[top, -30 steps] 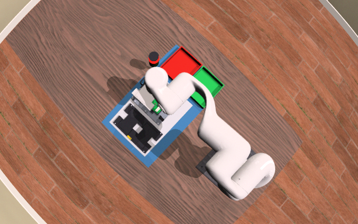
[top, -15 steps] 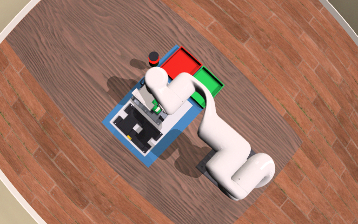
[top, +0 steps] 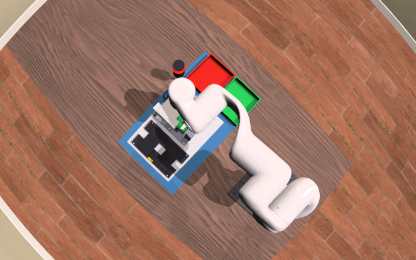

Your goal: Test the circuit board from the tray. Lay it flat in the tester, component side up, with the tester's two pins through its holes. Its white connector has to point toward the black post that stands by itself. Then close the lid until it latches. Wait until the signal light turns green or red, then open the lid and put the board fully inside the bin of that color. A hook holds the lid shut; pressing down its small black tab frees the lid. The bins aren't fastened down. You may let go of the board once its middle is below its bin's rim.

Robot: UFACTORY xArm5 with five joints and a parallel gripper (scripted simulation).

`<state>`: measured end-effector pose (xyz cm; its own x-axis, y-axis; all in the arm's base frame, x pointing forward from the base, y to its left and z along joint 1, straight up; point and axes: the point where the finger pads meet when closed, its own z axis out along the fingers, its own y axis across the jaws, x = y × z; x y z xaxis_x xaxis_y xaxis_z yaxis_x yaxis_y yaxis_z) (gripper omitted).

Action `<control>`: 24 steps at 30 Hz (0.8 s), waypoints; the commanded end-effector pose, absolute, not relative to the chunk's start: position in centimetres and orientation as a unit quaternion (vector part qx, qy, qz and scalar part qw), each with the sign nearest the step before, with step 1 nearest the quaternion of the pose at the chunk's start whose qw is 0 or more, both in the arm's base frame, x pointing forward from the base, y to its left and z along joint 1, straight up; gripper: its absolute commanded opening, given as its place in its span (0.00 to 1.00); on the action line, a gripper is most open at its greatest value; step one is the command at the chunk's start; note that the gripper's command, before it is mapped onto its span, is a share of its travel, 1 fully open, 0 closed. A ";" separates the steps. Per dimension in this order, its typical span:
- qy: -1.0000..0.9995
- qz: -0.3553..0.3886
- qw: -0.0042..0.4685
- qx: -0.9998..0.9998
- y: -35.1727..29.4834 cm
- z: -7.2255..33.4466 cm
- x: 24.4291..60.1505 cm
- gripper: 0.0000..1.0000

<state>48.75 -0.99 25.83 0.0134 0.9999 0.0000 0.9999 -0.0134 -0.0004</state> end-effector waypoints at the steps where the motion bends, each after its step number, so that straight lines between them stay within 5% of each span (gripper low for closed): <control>1: -0.702 -0.001 -0.001 -0.712 -1.0 26.0 48.8 0.00; 24: -0.702 -0.001 -0.001 -0.712 -1.0 27.0 50.9 0.00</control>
